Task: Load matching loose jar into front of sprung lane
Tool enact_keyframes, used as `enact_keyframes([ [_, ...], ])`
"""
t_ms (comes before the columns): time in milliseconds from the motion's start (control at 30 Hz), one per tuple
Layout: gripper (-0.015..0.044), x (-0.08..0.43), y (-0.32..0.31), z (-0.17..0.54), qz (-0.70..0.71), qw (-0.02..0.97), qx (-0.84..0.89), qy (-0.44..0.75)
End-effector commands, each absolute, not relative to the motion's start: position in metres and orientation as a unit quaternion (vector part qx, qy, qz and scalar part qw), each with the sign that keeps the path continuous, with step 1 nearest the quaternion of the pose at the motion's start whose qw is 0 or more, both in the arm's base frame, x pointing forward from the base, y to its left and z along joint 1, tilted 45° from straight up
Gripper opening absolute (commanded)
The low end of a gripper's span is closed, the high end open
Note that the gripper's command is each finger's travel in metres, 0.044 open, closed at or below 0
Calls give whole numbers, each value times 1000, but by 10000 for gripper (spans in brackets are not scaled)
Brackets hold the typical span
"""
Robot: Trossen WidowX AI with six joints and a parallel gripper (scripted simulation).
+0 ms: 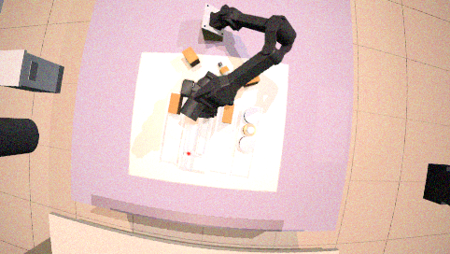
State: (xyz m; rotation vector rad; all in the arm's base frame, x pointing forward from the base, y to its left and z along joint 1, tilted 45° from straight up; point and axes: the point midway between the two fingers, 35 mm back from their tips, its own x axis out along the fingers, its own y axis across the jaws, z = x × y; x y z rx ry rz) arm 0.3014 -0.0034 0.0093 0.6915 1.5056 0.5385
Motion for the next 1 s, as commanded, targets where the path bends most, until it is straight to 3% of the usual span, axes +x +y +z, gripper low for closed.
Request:
enact_keyframes([
  [0,0,309,-5,11,238,651,302,654],
  [967,0,320,-6,12,238,651,302,654],
])
